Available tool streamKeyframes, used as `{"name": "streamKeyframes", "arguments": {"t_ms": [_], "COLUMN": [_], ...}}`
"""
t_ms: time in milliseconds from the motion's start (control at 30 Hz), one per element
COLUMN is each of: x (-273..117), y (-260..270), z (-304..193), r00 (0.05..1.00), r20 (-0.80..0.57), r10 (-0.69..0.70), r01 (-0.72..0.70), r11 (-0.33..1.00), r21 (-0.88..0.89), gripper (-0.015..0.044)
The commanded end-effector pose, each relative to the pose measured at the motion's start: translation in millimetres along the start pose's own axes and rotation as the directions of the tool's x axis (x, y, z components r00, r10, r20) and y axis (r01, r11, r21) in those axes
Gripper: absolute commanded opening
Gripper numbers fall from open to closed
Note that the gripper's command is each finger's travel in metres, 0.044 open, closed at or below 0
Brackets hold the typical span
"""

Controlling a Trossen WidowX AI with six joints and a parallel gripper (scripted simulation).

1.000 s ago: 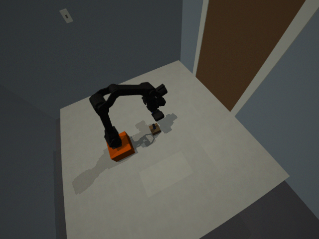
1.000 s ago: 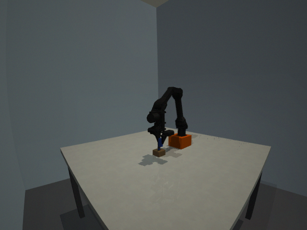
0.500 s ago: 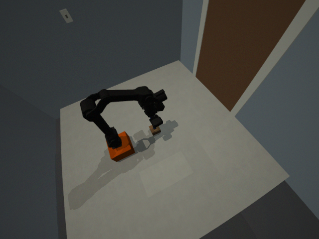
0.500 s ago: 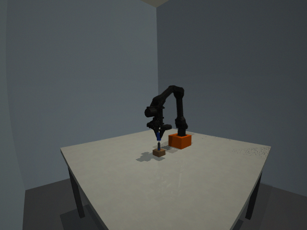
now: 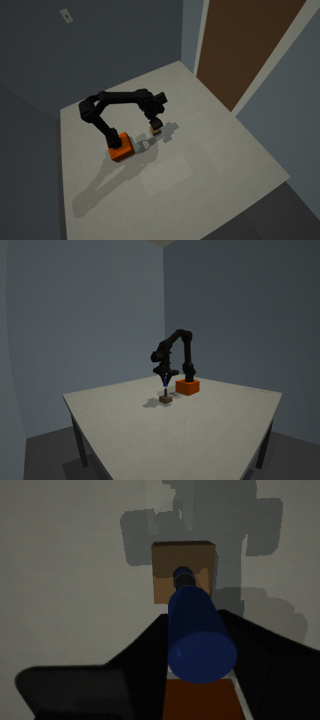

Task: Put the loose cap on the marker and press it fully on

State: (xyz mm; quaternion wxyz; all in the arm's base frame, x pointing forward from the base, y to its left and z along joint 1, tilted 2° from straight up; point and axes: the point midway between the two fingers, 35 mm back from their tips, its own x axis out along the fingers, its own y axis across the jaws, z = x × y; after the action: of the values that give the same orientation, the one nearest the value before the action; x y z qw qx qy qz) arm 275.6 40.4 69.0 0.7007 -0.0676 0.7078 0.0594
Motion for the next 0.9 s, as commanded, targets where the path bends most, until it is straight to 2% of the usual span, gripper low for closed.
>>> {"name": "streamKeyframes", "arguments": {"t_ms": [0, 867], "x": [6.2, 48.3], "y": [-0.6, -0.7], "z": [-0.3, -0.4], "r00": [1.0, 1.0], "r20": [-0.002, -0.003], "r10": [-0.003, -0.003], "r01": [0.003, 0.003], "r11": [1.0, 1.0], "r21": [-0.006, -0.006], "gripper": [0.0, 0.0]}}
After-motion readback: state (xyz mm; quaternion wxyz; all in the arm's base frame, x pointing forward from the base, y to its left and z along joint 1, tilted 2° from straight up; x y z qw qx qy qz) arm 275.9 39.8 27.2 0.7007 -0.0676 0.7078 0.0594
